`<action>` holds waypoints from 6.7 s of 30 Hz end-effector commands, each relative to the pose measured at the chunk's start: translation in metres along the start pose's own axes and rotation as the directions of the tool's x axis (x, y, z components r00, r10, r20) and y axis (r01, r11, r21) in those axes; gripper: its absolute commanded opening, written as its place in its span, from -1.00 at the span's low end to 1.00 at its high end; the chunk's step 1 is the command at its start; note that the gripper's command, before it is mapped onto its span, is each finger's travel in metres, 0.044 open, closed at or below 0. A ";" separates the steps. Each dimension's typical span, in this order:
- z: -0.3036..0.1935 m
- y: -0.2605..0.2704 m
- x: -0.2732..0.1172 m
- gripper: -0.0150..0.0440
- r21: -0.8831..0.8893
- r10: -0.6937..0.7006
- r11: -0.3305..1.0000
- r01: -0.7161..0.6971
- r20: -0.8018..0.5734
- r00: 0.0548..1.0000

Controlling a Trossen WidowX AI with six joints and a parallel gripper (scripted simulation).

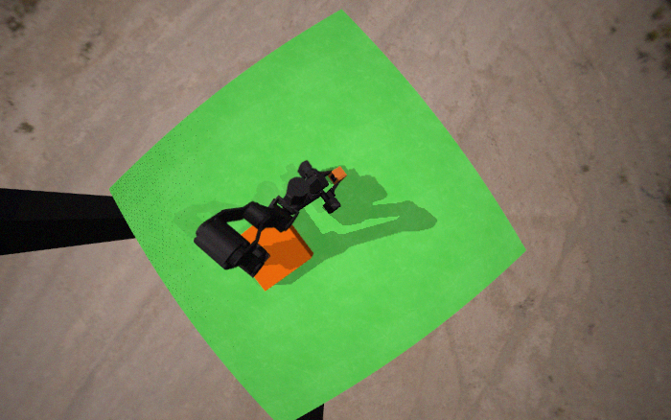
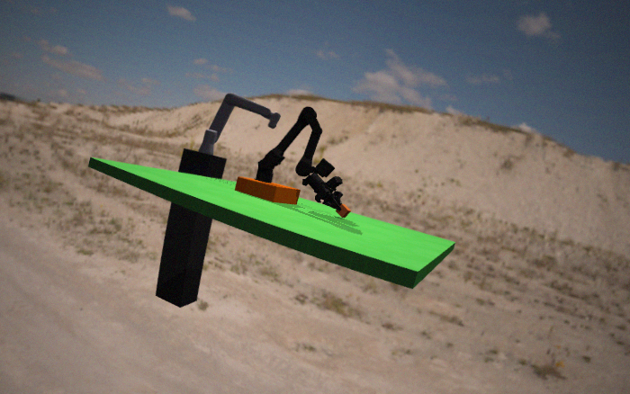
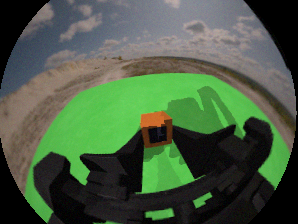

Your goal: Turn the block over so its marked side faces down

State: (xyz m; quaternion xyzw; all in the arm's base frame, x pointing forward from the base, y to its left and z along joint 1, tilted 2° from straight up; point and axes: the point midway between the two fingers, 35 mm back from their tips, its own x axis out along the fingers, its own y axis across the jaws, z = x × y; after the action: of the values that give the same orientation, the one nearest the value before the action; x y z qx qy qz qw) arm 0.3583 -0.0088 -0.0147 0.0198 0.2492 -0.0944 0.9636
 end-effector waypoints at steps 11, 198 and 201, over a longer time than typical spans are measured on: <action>-0.001 -0.001 -0.001 -0.49 -0.005 -0.003 1.000 0.003 0.007 1.000; 0.040 -0.001 0.006 -0.49 -0.010 -0.008 1.000 0.001 -0.788 0.616; 0.039 -0.001 0.007 -0.49 -0.011 -0.009 1.000 0.001 -0.759 0.651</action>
State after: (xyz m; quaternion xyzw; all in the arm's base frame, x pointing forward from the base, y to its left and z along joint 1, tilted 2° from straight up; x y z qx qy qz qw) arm 0.3836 -0.0142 0.0176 0.0553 0.6423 -0.0771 0.7606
